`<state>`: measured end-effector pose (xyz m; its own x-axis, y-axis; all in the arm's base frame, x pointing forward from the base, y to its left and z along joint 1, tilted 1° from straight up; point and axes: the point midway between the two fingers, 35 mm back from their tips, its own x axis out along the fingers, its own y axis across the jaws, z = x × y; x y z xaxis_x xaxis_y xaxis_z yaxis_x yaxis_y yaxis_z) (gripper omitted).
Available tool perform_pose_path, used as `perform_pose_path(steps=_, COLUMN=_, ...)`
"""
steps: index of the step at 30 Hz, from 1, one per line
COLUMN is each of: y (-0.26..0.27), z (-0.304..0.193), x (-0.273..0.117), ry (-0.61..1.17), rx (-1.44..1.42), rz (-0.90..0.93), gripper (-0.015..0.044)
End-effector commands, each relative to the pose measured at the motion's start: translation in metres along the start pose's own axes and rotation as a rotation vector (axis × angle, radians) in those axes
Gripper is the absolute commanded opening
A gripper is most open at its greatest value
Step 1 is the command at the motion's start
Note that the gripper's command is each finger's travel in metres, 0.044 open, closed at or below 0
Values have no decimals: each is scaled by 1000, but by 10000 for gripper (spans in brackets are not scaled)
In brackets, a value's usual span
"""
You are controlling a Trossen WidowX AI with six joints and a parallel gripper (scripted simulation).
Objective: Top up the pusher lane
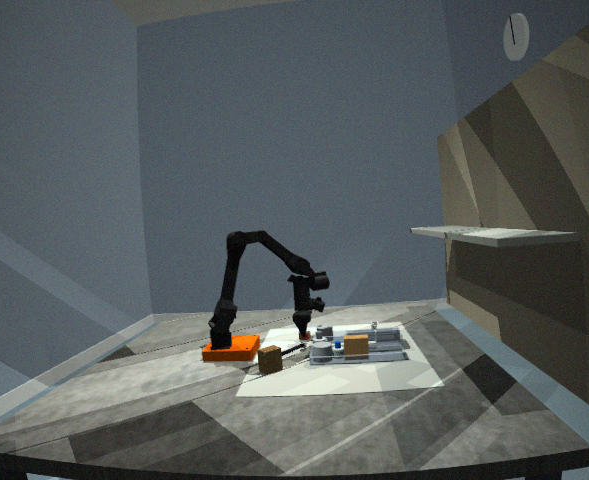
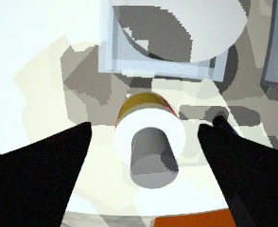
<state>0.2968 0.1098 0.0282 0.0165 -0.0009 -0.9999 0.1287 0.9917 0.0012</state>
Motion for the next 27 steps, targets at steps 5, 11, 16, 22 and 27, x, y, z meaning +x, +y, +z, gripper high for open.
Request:
perform_pose_path(steps=5, y=-1, z=0, x=2, ry=-1, rx=5, rz=-4, gripper=177)
perform_pose_path(steps=11, y=-1, z=0, x=2, ry=-1, rx=5, rz=-4, gripper=118)
perform_pose_path(steps=16, y=7, z=-7, x=0, ry=-1, rx=-17, rz=-5, gripper=0)
perform_pose_path(steps=22, y=12, z=-6, x=-20, ry=-1, rx=-30, rz=-12, gripper=0)
perform_pose_path(steps=27, y=11, z=-3, x=-33, ry=4, rx=-17, rz=-18, gripper=0)
